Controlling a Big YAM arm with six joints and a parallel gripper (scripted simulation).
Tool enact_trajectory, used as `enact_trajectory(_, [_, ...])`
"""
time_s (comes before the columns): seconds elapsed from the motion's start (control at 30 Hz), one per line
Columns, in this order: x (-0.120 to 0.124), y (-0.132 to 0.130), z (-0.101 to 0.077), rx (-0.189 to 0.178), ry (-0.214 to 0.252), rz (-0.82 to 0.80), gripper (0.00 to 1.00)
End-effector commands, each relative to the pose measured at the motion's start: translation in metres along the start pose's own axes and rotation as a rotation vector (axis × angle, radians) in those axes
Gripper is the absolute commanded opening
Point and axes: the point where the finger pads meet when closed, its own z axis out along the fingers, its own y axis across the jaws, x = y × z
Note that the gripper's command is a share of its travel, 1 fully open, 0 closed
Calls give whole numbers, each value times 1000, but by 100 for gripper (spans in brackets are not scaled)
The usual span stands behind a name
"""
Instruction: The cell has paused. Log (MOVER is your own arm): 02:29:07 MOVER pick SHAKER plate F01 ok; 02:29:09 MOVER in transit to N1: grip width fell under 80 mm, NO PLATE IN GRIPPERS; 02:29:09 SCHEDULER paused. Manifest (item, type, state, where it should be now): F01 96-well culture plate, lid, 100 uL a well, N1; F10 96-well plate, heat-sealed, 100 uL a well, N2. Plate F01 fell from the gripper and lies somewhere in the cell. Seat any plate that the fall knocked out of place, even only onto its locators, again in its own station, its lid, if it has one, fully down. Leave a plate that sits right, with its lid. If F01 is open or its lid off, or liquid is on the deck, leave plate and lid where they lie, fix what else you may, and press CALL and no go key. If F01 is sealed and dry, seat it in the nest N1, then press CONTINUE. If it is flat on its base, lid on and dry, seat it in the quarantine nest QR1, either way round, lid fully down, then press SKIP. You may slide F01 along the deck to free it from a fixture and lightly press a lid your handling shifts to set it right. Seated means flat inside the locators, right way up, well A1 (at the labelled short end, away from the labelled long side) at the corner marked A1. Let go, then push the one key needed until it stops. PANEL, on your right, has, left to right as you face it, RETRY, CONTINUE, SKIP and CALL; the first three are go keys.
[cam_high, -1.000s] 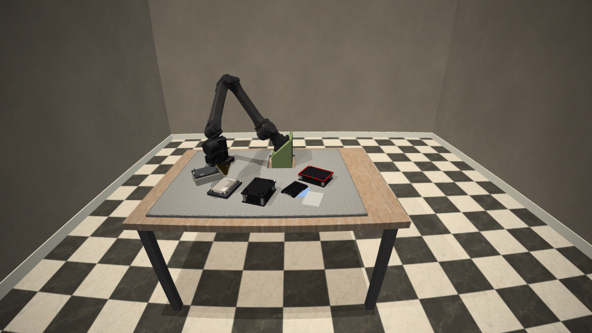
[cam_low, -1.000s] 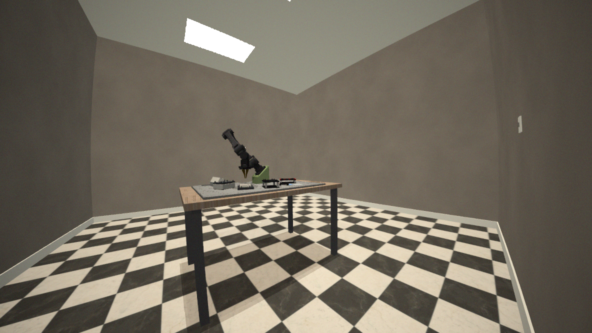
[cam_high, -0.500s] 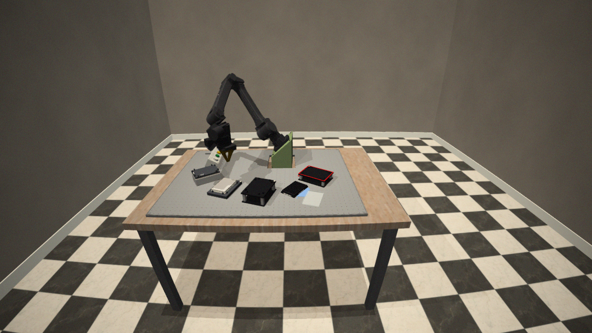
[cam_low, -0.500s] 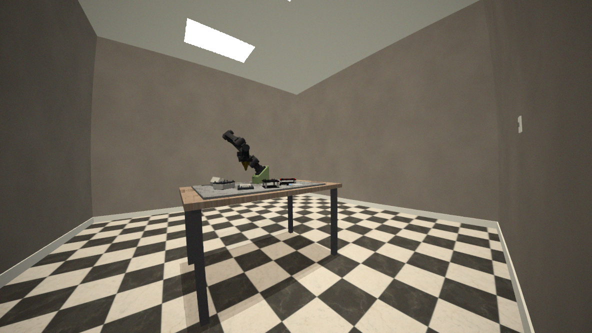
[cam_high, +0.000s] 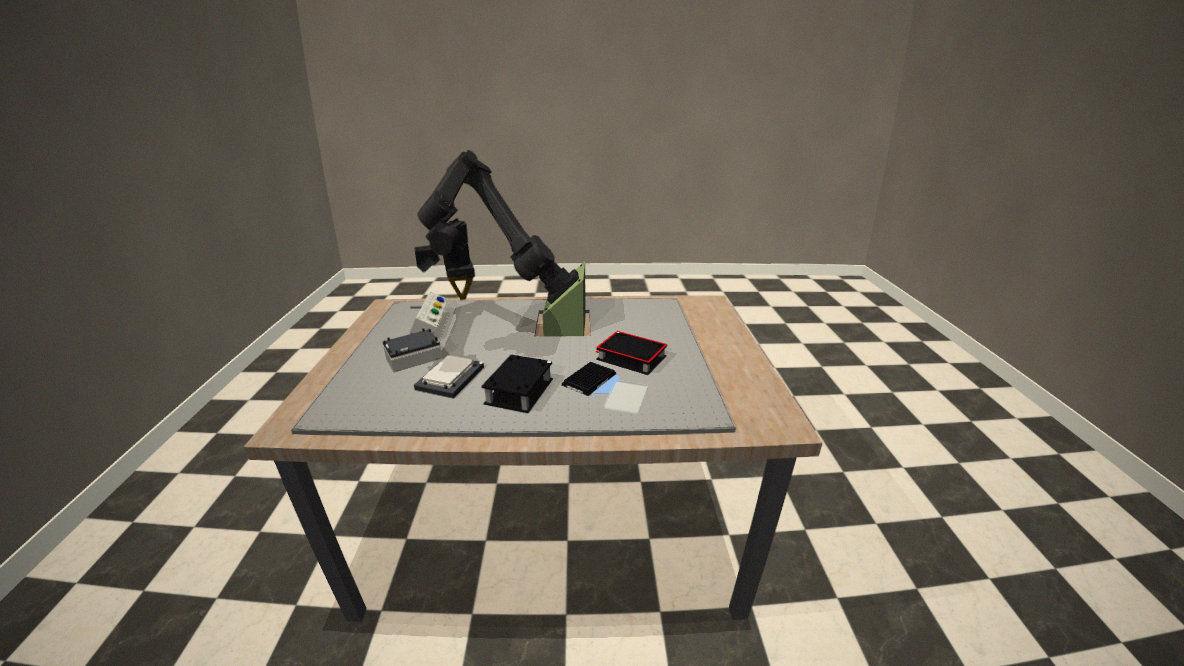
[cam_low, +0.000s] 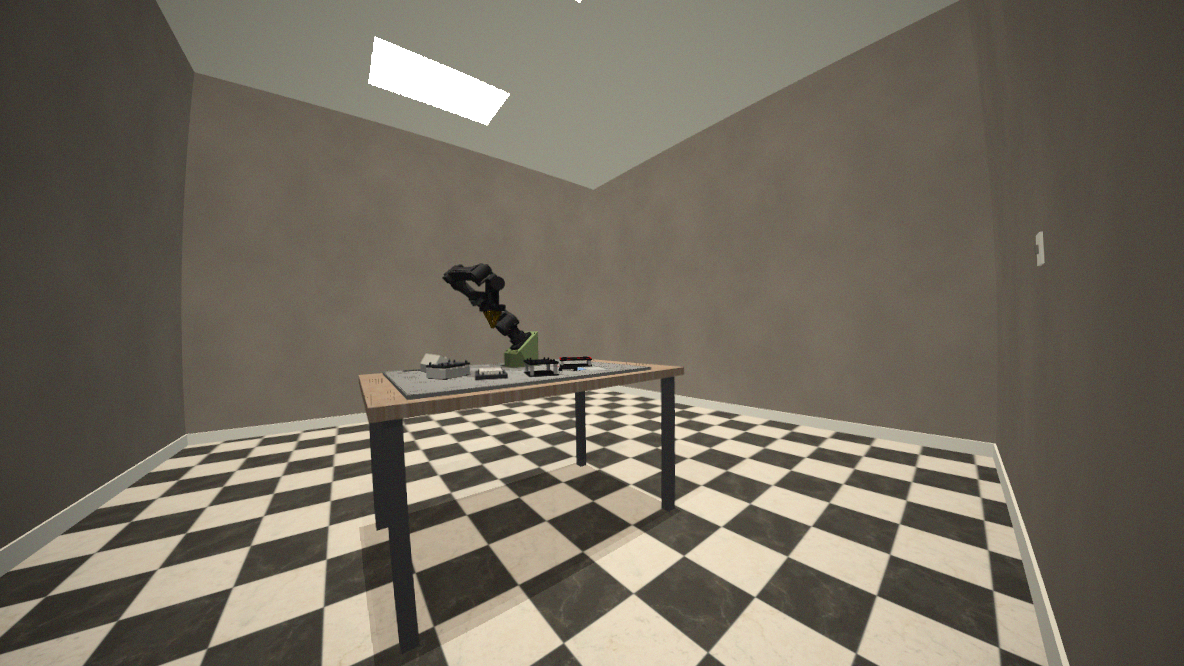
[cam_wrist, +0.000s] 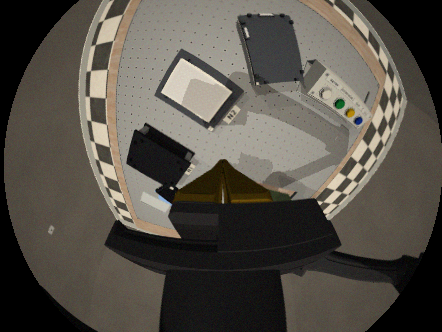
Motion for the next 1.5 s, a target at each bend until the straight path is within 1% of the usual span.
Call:
enact_trajectory(0.0, [-3, -3, -25, -30, -11, 236, 0])
enact_trajectory(0.03, [-4, -4, -32, -38, -11, 275, 0])
enact_trajectory(0.1, [-4, -4, -32, -38, -11, 275, 0])
enact_trajectory(0.13, [0, -3, -34, -27, -8, 264, 0])
enact_trajectory(0.17, [1, -6, -38, -32, -8, 269, 0])
enact_trajectory(0.2, [9, -9, -31, -13, -5, 251, 0])
enact_trajectory(0.23, [10, -9, -29, -9, -4, 247, 0])
enact_trajectory(0.3, [6, -13, -26, 5, 0, 267, 0])
enact_trajectory(0.33, [6, -12, -26, 3, -1, 269, 0])
enact_trajectory(0.4, [2, -25, -25, 5, -1, 272, 0])
enact_trajectory(0.43, [-1, -29, -26, 2, -2, 253, 0])
enact_trajectory(0.6, [-19, -50, -32, -12, -6, 266, 0])
enact_trajectory(0.67, [-19, -50, -32, -12, -6, 266, 0])
enact_trajectory(0.77, [-32, -61, -36, -28, -14, 282, 0])
enact_trajectory(0.83, [-37, -68, -35, -33, -18, 287, 0])
enact_trajectory(1.0, [-52, -92, -38, -36, -27, 292, 0])
enact_trajectory(1.1, [-57, -106, -36, -29, -27, 286, 0])
enact_trajectory(1.17, [-65, -115, -39, -34, -35, 291, 0])
enact_trajectory(1.23, [-65, -115, -39, -34, -35, 291, 0])
enact_trajectory(1.27, [-47, -108, -21, 3, -2, 235, 0])
enact_trajectory(1.3, [-46, -105, -23, -5, -3, 226, 0])
enact_trajectory(1.33, [-45, -106, -23, -2, 0, 222, 0])
enact_trajectory(1.37, [-48, -120, -25, -4, -11, 260, 0])
enact_trajectory(1.43, [-65, -131, -38, -29, -36, 288, 0])
enact_trajectory(1.47, [-63, -136, -37, -25, -34, 284, 0])
